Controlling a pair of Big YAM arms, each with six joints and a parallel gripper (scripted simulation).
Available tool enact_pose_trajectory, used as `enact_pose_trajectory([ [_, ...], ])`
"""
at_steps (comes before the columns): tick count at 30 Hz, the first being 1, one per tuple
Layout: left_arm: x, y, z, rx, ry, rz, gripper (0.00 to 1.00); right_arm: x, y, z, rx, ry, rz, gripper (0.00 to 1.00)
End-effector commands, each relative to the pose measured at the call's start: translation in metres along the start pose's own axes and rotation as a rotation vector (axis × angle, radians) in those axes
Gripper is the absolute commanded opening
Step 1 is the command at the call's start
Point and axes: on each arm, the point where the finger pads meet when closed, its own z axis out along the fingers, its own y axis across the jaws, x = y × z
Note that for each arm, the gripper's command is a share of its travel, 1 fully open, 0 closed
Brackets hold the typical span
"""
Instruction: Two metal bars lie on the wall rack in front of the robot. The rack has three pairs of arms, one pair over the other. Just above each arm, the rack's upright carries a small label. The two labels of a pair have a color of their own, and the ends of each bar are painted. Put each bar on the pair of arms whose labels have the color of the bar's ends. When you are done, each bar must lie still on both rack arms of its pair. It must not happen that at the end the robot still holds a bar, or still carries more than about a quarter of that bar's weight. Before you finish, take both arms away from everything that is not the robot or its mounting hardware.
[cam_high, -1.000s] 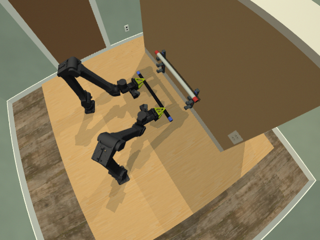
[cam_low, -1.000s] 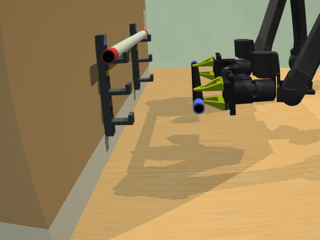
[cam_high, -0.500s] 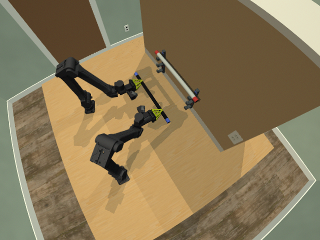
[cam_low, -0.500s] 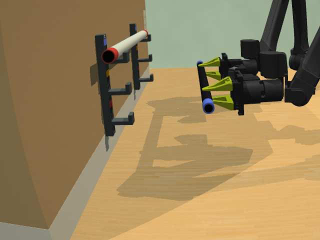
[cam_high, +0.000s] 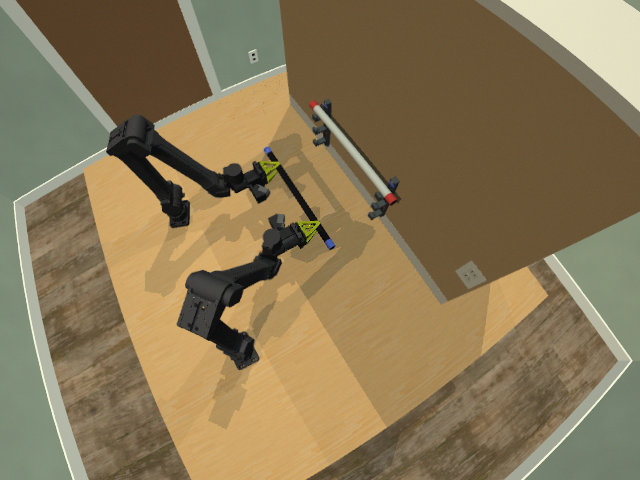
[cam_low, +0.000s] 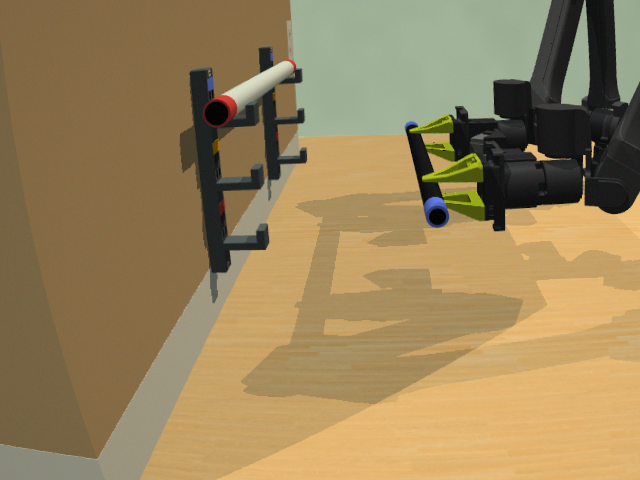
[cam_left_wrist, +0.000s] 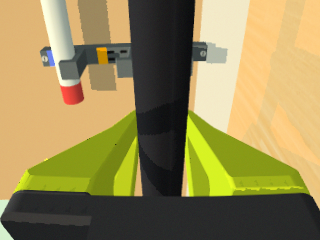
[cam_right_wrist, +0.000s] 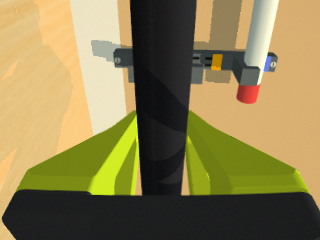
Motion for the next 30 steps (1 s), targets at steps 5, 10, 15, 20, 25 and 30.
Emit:
enact_pose_trajectory([
  [5,0.003,0.023,-0.012,-0.065,0.016,-0.018,0.00,0.005,-0.030,-0.010,0.070,0.019,0.031,0.00],
  [10,0.003,0.021,-0.020,-0.065,0.016,-0.018,0.00,0.005,-0.029,-0.018,0.070,0.019,0.031,0.00],
  [15,0.003,0.020,-0.023,-0.065,0.016,-0.018,0.00,0.004,-0.029,-0.021,0.070,0.019,0.031,0.00],
  [20,0.003,0.020,-0.023,-0.065,0.016,-0.018,0.00,0.004,-0.028,-0.021,0.070,0.019,0.031,0.00],
  [25,0.003,0.019,-0.023,-0.065,0.016,-0.018,0.00,0.004,-0.027,-0.021,0.070,0.019,0.031,0.00],
  [30,0.003,0.018,-0.023,-0.065,0.016,-0.018,0.00,0.004,-0.026,-0.021,0.070,0.019,0.031,0.00],
])
